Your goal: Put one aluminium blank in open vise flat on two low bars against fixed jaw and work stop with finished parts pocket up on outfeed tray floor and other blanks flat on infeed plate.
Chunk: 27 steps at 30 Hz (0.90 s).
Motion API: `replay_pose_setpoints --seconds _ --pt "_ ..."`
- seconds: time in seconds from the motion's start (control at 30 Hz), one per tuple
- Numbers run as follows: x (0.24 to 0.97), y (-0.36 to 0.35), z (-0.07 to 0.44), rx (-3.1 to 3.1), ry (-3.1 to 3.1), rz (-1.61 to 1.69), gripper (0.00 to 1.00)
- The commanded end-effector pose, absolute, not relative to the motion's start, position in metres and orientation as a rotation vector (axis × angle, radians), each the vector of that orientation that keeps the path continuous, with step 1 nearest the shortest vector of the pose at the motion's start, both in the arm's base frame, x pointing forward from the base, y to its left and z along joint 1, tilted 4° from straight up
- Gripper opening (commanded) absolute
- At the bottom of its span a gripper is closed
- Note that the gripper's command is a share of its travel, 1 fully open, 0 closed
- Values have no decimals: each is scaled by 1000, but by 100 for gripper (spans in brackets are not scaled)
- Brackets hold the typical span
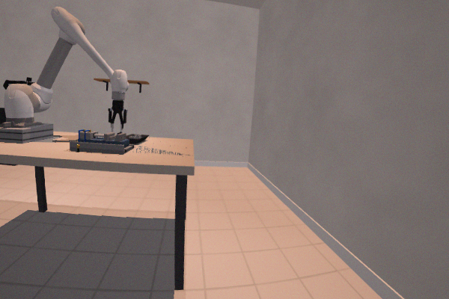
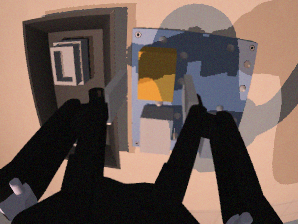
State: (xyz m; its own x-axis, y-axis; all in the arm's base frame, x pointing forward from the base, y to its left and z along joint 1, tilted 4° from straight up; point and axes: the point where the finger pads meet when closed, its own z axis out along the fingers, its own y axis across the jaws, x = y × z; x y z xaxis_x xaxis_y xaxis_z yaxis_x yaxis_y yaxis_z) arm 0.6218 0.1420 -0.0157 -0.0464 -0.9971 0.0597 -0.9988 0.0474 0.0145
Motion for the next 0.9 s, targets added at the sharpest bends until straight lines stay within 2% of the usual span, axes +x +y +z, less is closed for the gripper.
replay_pose_setpoints --seconds 0.0,0.6,0.87 --pt "622 143 -2 2132 -2234 47 40" --pt "624 148 88 2132 -2234 47 40" --pt "624 149 103 2132 -2234 47 40"
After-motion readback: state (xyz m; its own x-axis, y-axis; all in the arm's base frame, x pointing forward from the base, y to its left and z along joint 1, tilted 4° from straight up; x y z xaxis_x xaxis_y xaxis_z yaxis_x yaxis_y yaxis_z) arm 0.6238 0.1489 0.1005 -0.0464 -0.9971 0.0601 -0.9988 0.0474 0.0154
